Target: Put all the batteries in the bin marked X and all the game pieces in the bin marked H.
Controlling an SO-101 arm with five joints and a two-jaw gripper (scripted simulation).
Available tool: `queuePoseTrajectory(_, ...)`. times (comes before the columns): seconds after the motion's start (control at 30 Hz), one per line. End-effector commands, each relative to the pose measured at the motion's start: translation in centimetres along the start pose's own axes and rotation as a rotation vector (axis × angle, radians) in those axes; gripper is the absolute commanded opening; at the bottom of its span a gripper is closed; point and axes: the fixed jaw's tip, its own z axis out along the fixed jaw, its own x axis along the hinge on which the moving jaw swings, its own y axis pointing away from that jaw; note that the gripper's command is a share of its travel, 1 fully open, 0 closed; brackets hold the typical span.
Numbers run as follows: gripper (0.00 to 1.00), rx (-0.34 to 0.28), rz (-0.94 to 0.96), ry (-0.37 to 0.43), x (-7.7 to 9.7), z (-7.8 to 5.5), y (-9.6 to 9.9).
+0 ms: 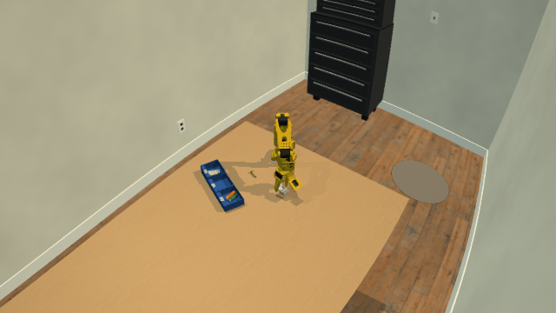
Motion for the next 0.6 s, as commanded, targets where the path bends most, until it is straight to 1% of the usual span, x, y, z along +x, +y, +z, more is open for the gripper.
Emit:
queuePoseTrajectory(0.0,0.29,0.015,-0.018,-0.023,-0.4,0.03,-0.06)
queuePoseTrajectory(0.27,0.29,0.015,-0.018,-0.023,-0.39,0.12,-0.05)
queuePoseTrajectory(0.3,0.29,-0.007,-0.016,0.007,-0.04,0.66,0.19)
queuePoseTrajectory(0.57,0.29,-0.007,-0.016,0.007,-0.04,0.66,0.19)
